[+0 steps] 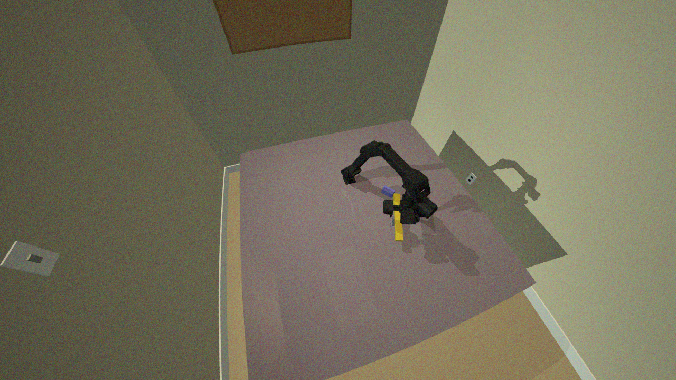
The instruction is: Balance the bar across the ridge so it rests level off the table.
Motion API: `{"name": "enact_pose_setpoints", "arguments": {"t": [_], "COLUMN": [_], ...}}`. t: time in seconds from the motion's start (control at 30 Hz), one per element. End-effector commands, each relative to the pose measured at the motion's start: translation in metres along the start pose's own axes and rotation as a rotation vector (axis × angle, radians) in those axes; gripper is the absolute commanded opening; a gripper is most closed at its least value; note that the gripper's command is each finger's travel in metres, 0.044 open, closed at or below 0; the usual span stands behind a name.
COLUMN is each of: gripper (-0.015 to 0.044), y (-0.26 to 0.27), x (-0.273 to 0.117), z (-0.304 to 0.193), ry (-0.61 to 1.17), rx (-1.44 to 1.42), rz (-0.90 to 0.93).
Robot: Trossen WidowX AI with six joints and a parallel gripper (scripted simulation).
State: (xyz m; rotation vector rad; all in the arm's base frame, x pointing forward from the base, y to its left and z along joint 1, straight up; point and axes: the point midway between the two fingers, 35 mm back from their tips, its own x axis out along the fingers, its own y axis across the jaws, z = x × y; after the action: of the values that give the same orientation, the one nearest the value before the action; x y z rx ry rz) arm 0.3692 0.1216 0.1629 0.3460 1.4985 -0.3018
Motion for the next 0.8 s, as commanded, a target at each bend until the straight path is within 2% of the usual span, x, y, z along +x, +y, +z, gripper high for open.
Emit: {"name": "enact_pose_setpoints", "arguments": {"t": [0.0, 0.77], "gripper": [0.0440, 0.0440], "y": [-0.0006, -0.0015], "x": [-0.0475, -0.0552], "z": [-0.0008, -0.0019], "ry": [-0.039, -0.043], "rx": [0.000, 0.000], "rz": [0.036, 0.040]}}
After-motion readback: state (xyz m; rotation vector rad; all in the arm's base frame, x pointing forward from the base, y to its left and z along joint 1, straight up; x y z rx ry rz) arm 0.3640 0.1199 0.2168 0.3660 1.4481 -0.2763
